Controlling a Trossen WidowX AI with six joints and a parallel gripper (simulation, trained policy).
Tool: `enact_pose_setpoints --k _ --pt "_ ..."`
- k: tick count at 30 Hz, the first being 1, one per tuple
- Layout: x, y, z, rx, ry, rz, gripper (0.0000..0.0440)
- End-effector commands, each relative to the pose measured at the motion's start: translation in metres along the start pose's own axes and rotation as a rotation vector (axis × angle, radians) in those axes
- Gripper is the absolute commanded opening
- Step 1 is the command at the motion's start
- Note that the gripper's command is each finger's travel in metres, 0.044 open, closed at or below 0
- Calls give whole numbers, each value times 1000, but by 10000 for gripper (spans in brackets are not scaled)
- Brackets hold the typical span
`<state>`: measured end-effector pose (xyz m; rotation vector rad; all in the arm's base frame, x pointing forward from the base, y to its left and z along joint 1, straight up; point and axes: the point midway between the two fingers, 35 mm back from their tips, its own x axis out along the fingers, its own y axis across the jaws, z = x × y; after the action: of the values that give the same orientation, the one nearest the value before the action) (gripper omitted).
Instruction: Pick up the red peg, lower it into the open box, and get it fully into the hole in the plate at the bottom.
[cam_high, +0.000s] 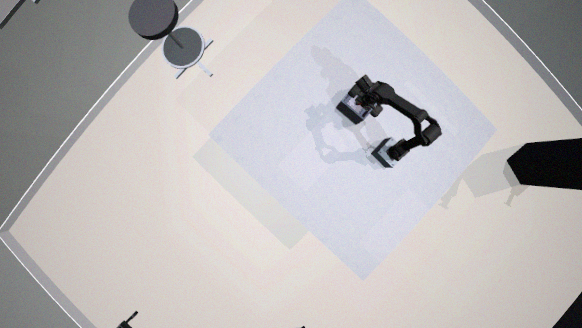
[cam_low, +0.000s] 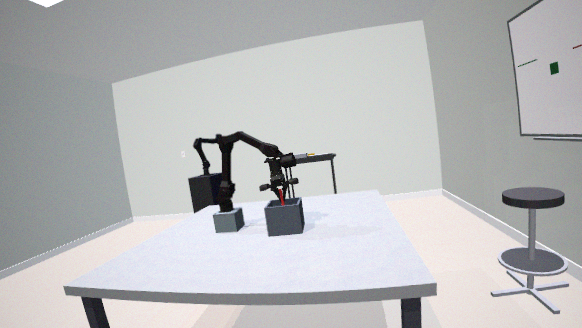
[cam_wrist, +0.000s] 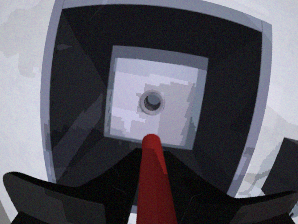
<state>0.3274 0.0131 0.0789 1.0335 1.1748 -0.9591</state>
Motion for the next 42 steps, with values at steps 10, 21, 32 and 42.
enact_pose_setpoints --k 10,21,32,42 --pt "26 3 12 -12 27 -7 0" --pt "50 4 16 -39 38 -25 0" --pt "67 2 16 -71 56 -67 111" --pt "62 6 21 -64 137 -83 132"
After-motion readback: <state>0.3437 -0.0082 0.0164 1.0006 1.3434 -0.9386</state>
